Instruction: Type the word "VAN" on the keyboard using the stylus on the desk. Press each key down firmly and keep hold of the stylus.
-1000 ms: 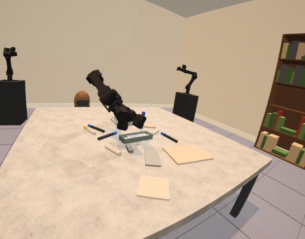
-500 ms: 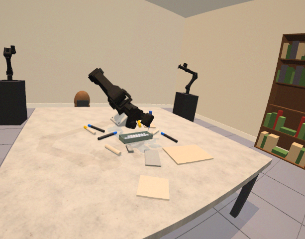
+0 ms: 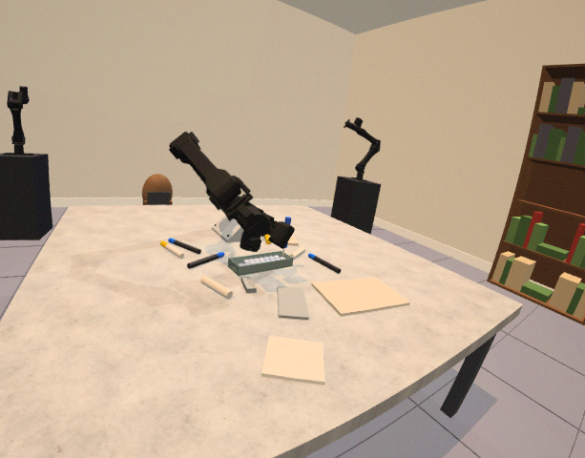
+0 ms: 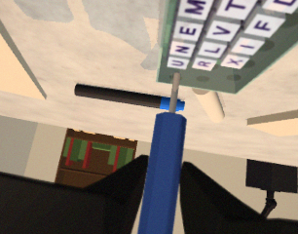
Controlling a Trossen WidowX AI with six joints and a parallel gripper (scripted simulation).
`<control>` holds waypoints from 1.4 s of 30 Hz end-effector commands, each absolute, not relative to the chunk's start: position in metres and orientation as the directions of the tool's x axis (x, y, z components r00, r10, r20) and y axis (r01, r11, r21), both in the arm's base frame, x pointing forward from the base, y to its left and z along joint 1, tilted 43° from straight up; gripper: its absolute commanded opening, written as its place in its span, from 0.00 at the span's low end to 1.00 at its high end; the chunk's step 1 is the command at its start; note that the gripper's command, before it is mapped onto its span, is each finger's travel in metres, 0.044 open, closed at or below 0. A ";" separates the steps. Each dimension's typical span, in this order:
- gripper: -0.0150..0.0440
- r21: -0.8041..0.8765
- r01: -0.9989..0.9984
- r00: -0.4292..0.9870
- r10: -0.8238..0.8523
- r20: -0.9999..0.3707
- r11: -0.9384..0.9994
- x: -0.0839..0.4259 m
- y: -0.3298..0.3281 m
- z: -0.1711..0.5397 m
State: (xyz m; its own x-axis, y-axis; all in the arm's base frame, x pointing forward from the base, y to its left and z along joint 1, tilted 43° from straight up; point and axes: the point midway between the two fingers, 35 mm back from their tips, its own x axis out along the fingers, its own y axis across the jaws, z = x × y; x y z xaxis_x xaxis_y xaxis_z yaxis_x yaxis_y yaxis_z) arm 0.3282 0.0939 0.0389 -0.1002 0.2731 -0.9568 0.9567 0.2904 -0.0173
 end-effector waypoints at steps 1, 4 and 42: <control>0.39 -0.019 0.955 -0.104 0.274 -0.956 0.296 0.327 0.095 0.037; 0.39 -0.019 0.955 -0.104 0.274 -0.956 0.296 0.327 0.095 0.037; 0.39 -0.020 0.955 -0.104 0.273 -0.956 0.296 0.330 0.083 0.024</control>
State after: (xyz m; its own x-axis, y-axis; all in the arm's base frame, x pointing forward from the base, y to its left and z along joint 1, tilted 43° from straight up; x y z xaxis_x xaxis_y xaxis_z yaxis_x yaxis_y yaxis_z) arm 0.3306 0.0836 0.0257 -0.1018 0.2748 -0.9561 0.9563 0.2920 -0.0180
